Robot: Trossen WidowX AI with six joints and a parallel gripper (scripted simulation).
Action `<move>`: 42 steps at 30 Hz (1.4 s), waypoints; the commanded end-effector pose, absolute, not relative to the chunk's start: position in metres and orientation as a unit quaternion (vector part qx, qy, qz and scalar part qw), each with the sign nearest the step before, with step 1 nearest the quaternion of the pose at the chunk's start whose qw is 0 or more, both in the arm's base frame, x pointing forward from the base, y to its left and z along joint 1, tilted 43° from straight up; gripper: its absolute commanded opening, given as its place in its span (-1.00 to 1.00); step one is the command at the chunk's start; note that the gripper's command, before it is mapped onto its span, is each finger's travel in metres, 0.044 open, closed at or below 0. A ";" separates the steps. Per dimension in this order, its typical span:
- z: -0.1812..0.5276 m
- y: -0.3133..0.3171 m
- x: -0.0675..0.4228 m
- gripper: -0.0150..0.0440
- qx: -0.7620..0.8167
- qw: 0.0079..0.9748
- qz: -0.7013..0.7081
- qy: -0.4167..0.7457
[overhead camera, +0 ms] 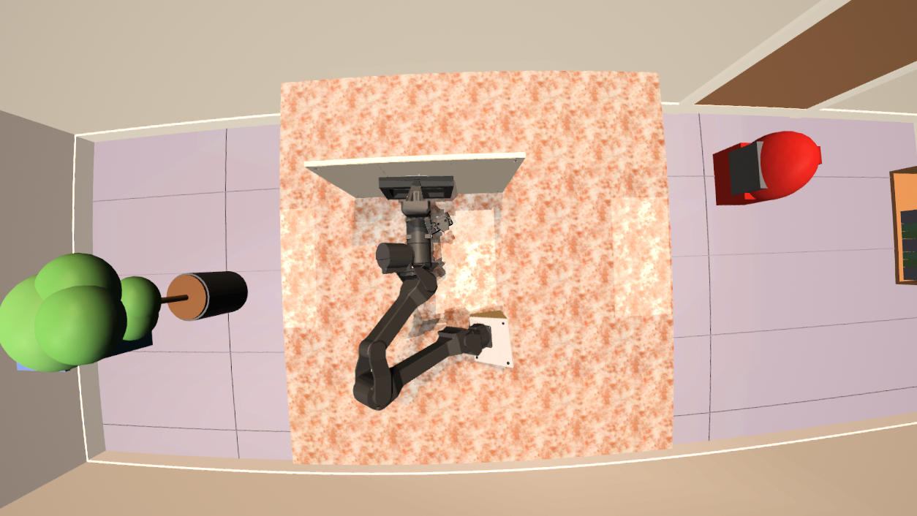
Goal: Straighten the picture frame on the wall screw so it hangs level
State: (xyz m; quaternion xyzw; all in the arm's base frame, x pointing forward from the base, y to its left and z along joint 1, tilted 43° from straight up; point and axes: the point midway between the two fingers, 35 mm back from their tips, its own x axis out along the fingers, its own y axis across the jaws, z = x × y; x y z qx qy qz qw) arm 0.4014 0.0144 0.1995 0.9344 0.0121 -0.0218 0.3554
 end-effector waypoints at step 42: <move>0.206 0.018 0.320 0.39 0.935 0.353 -0.024 0.007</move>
